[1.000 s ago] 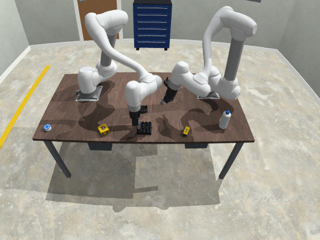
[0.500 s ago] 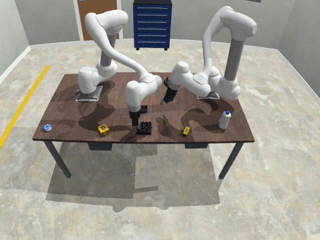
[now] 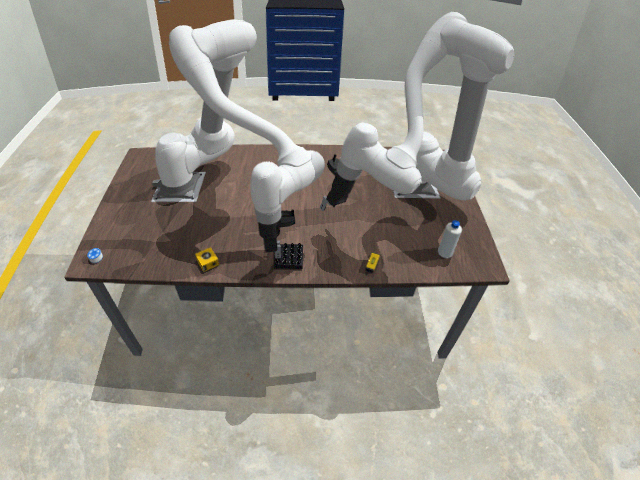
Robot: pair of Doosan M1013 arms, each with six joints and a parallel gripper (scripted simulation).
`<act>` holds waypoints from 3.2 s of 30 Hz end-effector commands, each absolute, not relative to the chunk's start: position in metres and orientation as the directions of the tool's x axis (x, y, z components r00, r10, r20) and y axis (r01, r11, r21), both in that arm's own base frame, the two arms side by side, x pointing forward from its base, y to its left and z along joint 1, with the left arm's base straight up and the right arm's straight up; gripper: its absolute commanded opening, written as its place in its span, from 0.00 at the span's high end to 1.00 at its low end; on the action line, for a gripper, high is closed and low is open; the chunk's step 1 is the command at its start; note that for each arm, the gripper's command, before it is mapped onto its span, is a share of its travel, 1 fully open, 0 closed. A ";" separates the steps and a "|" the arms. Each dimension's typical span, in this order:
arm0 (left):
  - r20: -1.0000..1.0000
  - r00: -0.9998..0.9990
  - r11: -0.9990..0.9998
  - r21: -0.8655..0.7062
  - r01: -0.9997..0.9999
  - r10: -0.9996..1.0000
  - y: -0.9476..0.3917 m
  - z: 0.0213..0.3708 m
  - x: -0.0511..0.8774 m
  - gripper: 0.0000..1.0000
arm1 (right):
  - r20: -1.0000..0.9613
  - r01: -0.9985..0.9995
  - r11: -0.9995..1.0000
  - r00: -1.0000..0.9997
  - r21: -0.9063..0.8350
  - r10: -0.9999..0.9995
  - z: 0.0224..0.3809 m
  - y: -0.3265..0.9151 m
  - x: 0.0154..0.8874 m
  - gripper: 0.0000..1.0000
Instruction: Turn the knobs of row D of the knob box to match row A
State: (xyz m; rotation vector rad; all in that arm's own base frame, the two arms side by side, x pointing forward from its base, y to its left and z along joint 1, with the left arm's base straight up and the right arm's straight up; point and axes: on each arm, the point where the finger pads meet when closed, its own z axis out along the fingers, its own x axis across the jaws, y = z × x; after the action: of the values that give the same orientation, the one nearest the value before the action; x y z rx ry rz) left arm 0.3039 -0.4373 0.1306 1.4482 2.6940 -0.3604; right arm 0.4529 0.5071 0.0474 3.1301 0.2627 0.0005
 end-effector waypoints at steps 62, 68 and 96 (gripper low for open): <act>-0.165 -0.556 0.531 -0.175 0.829 0.815 -0.438 0.131 0.304 0.00 | 0.001 0.981 -0.193 0.193 0.001 0.981 0.048 0.508 0.453 0.70; -0.165 -0.556 0.531 -0.175 0.829 0.815 -0.438 0.131 0.304 0.00 | 0.001 0.992 -0.128 0.128 0.001 0.992 0.048 0.508 0.453 0.70; -0.165 -0.556 0.531 -0.175 0.829 0.815 -0.438 0.131 0.304 0.00 | 0.001 0.997 -0.079 0.079 0.001 0.997 0.048 0.508 0.453 0.54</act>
State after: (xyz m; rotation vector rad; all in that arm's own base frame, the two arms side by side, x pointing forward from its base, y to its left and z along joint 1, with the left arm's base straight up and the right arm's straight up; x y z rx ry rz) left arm 0.3039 -0.4373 0.1306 1.4482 2.6940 -0.3604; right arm 0.4529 0.5071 0.0473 2.3076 2.1315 -0.0002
